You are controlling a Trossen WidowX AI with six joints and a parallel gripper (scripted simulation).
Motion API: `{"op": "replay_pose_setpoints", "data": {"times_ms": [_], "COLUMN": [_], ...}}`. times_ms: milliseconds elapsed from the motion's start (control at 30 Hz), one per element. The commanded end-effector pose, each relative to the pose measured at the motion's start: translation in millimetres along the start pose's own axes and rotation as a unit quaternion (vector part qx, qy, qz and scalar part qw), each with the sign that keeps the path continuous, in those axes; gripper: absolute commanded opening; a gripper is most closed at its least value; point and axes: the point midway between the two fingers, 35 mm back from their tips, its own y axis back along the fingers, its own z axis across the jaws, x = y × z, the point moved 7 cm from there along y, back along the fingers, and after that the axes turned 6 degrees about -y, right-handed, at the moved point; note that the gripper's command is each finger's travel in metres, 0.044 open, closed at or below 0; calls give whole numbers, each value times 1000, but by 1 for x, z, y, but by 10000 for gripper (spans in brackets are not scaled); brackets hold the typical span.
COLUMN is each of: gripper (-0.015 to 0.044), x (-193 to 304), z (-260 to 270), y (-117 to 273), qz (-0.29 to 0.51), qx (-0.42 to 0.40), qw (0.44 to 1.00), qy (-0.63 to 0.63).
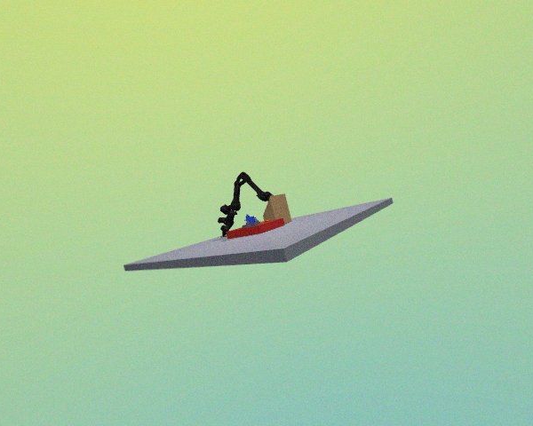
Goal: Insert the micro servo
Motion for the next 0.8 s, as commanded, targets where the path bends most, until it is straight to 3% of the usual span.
{"op": "replay_pose_setpoints", "data": {"times_ms": [0,767], "gripper": [440,440], "x": [-2,4], "z": [9,77], "y": [4,32], "qz": [4,53], "qx": [-15,-126], "qw": [1000,976], "qy": [15,171]}}
